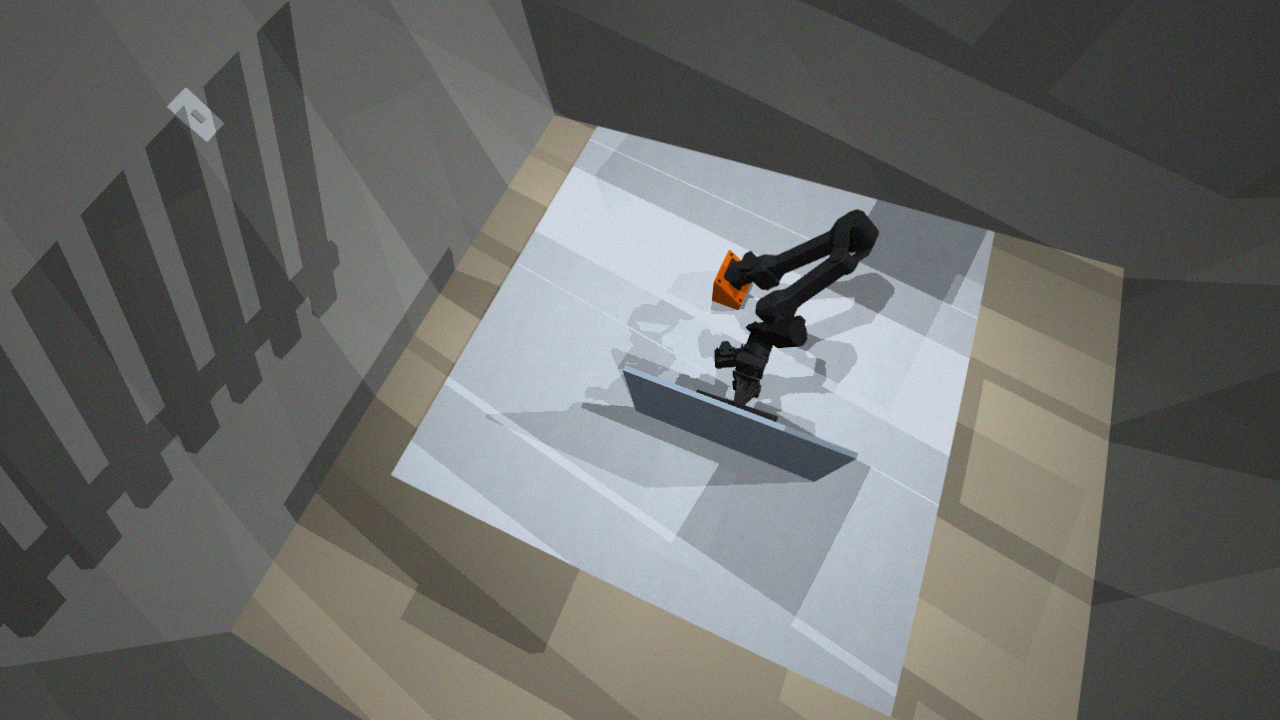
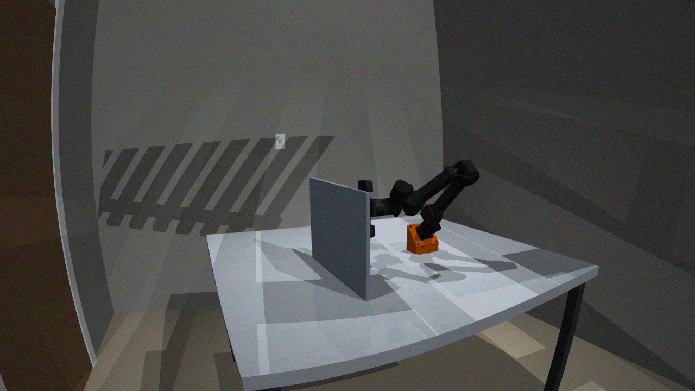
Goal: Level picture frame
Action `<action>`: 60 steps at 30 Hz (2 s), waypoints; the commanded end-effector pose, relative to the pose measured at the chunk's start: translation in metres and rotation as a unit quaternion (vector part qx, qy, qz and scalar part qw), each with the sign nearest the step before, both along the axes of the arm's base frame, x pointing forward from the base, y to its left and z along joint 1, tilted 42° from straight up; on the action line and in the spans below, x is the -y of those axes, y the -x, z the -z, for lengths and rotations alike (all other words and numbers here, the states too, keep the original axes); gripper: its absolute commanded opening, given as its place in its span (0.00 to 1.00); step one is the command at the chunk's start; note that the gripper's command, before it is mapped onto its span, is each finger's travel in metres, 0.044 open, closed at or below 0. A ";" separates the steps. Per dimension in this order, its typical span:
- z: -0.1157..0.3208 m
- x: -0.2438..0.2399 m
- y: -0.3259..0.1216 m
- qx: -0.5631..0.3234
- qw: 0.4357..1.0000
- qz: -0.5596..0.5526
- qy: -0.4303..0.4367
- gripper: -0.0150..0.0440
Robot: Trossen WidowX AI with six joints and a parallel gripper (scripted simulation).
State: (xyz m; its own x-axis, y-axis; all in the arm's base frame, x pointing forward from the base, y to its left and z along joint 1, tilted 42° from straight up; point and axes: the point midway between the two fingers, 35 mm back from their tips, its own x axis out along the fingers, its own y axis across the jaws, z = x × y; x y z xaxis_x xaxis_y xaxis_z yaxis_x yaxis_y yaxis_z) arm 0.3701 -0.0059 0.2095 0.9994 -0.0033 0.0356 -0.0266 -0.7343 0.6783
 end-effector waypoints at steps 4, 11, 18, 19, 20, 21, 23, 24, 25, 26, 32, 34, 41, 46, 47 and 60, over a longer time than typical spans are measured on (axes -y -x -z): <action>0.000 0.000 0.000 -0.001 1.000 0.001 0.023 0.25; 0.000 -0.001 0.000 -0.001 0.999 0.002 0.043 0.25; 0.000 -0.001 0.000 -0.001 0.998 0.002 0.061 0.25; 0.000 0.000 0.000 0.000 0.999 0.002 0.049 0.30; 0.000 0.000 0.000 0.000 0.999 0.002 0.049 0.34; 0.000 0.000 0.000 0.000 0.999 0.002 0.049 0.39; 0.000 0.000 0.000 0.000 0.999 0.002 0.049 0.48; 0.000 0.000 0.000 0.000 0.999 0.002 0.049 0.52; 0.000 0.000 0.000 0.000 0.999 0.002 0.049 0.57; 0.000 0.000 0.000 0.000 0.999 0.002 0.049 0.61; -0.001 0.000 0.001 0.000 0.999 0.002 0.046 0.69; -0.003 -0.001 0.012 0.000 1.000 0.001 0.026 0.69; -0.006 -0.003 0.064 0.000 0.997 -0.001 -0.082 0.69; 0.005 -0.004 0.096 0.001 0.988 -0.003 -0.156 0.69; 0.006 -0.004 0.099 0.001 0.986 -0.003 -0.164 0.69; -0.028 0.035 0.125 0.000 0.987 -0.003 -0.163 0.69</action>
State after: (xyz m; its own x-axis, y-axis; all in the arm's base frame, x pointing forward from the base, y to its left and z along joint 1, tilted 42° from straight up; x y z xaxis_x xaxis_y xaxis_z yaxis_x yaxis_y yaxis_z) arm 0.2576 -0.0323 0.2259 0.9995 -0.0104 0.0313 -0.0225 -0.9084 0.4175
